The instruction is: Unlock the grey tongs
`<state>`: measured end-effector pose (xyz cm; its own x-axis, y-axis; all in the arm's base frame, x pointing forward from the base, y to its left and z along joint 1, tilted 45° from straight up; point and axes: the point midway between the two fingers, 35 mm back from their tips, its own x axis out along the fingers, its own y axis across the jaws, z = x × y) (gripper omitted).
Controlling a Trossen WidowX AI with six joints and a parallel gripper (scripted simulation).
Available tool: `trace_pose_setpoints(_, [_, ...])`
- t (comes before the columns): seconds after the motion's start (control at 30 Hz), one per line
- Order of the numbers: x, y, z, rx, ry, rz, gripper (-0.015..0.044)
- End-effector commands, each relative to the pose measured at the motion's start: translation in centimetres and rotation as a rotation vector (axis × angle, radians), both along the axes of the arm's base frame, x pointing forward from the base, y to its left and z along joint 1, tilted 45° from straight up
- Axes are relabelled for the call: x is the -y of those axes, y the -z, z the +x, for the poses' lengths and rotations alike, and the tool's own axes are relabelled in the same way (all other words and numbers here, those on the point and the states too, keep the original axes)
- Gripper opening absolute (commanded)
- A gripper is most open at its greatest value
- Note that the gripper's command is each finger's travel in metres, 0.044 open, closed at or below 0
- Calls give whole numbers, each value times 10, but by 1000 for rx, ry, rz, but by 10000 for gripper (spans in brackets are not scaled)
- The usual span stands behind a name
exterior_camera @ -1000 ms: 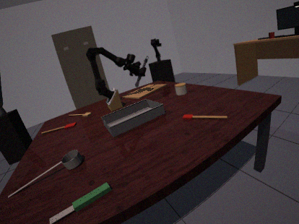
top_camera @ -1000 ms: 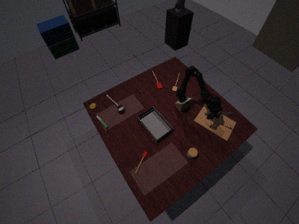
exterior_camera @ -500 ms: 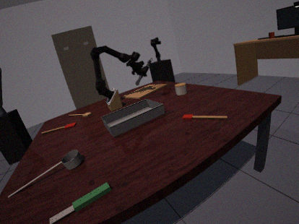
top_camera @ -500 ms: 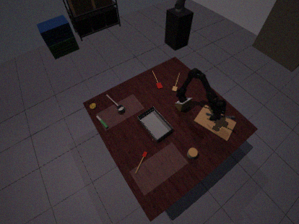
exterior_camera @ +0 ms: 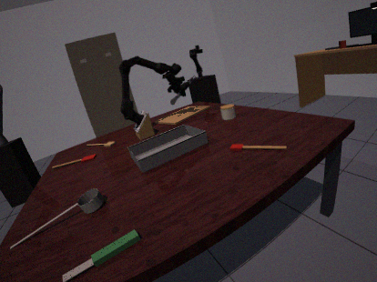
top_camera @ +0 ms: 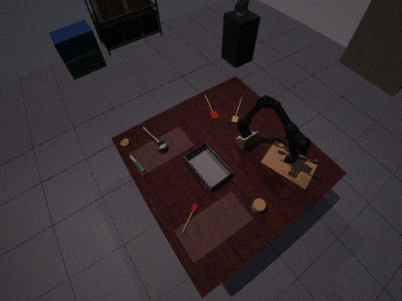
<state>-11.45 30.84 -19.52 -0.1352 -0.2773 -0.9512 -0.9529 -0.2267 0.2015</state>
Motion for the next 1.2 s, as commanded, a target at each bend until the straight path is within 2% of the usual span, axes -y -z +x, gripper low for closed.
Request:
trace_pose_setpoints(0.0, [-6, 0, -1, 13, -17, -39, -150])
trace_pose_setpoints(1.17, [-6, -26, -2, 91, -104, -448, -150])
